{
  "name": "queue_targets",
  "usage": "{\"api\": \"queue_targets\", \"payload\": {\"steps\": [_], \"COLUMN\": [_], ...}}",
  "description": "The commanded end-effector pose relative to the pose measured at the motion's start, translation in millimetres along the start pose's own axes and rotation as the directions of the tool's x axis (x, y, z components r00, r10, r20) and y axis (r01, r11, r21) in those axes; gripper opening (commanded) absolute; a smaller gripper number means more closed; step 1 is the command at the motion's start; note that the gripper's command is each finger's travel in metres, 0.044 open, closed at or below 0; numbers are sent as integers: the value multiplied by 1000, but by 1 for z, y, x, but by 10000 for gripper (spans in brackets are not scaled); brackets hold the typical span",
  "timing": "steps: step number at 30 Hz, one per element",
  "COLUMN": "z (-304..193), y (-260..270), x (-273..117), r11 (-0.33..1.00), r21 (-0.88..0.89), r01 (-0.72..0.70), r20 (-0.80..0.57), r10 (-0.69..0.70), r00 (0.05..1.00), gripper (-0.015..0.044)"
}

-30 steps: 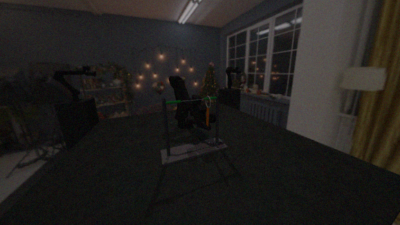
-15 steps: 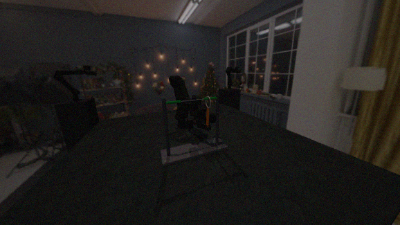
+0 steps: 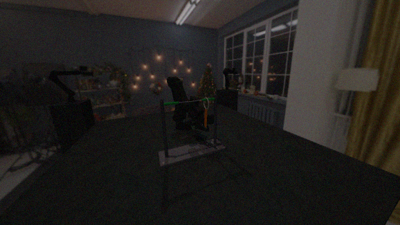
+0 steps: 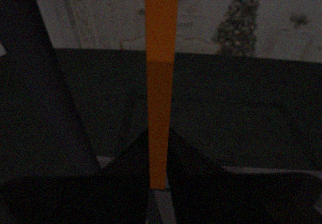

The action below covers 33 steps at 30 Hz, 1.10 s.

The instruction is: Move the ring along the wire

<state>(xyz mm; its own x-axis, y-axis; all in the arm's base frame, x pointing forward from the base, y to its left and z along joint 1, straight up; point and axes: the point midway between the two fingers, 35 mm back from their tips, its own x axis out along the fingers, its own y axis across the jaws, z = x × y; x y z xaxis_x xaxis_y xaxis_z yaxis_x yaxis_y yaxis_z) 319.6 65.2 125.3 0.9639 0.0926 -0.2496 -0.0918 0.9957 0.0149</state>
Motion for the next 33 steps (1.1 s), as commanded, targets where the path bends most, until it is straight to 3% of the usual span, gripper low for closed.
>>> {"api": "queue_targets", "payload": {"steps": [1, 5, 33], "z": [0, 0, 1], "y": [0, 0, 0], "x": [0, -1, -48], "r11": [1000, 1000, 1000], "r21": [0, 0, 4], "r01": [0, 0, 4], "r20": [0, 0, -3], "r10": [0, 0, -4], "r00": [1000, 1000, 1000], "gripper": [60, 160, 160]}}
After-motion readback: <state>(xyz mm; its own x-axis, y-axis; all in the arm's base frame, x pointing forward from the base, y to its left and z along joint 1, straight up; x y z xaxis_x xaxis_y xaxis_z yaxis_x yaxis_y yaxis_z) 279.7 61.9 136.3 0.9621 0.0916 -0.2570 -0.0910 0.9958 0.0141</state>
